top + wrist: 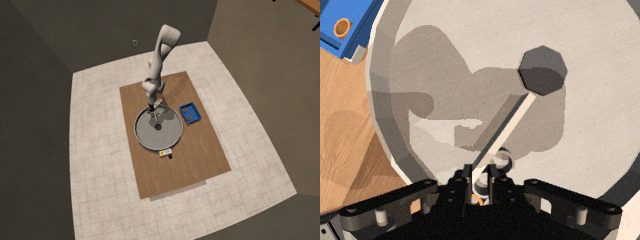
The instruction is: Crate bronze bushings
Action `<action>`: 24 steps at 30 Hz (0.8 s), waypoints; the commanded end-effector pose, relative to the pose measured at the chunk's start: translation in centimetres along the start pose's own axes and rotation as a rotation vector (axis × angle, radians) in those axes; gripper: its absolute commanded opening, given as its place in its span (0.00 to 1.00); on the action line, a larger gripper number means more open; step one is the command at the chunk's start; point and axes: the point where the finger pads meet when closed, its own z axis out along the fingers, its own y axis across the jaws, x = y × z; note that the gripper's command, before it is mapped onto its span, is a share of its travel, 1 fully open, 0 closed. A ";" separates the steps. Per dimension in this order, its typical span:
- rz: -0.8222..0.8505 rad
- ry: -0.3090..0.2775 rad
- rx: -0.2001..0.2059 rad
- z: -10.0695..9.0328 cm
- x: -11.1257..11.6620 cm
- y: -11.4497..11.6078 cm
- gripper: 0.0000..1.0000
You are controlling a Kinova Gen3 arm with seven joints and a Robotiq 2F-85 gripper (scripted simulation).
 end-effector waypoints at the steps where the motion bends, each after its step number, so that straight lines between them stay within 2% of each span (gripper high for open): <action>1: 0.094 -0.004 -0.001 0.1 -3.0 1.8 0.14; 13: 0.094 -0.004 -0.001 0.1 -3.0 1.8 0.14; 18: 0.094 -0.004 -0.001 1.6 -3.1 1.8 0.14; 24: 0.094 -0.004 -0.001 1.6 -3.1 1.8 0.14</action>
